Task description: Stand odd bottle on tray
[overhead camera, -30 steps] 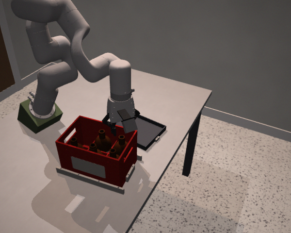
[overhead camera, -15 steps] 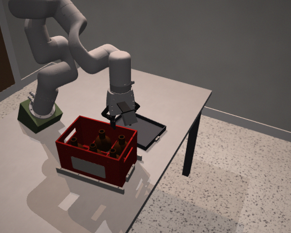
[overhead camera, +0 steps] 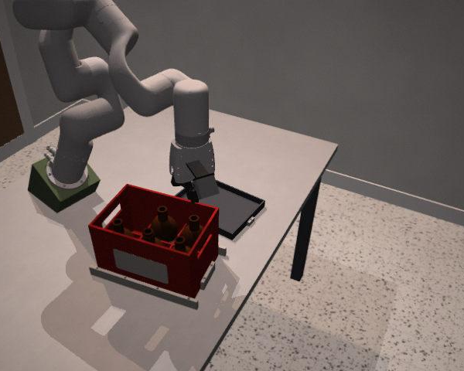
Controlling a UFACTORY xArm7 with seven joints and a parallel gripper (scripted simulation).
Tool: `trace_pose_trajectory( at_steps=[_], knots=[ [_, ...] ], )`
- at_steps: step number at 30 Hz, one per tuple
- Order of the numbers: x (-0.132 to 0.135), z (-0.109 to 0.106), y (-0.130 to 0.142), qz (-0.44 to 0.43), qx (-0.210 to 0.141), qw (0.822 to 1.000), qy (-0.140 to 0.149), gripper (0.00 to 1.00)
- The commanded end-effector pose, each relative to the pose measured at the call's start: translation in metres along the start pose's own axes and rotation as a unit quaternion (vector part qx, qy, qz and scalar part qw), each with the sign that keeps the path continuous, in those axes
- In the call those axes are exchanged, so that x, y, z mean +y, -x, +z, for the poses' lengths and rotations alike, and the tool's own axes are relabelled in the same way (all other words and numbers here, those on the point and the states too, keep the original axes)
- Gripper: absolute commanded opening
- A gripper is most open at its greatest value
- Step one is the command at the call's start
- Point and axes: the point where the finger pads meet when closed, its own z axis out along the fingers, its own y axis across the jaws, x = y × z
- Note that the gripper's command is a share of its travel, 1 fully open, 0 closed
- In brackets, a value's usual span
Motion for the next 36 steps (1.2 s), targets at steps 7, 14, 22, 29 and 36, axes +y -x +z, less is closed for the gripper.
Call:
trace_pose_trajectory(
  at_steps=[7,14,22,29,36],
  knots=[
    [-0.001,-0.001,-0.001,0.0,0.002,1.0,-0.001,0.0],
    [-0.001,-0.001,-0.001,0.0,0.002,1.0,-0.001,0.0],
    [-0.001,-0.001,-0.001,0.0,0.002,1.0,-0.001,0.0],
    [0.046,-0.008,0.0,0.007,0.008,1.0,0.011,0.0],
    [0.089,-0.012,0.008,0.012,0.011,1.0,0.018,0.0]
  ],
)
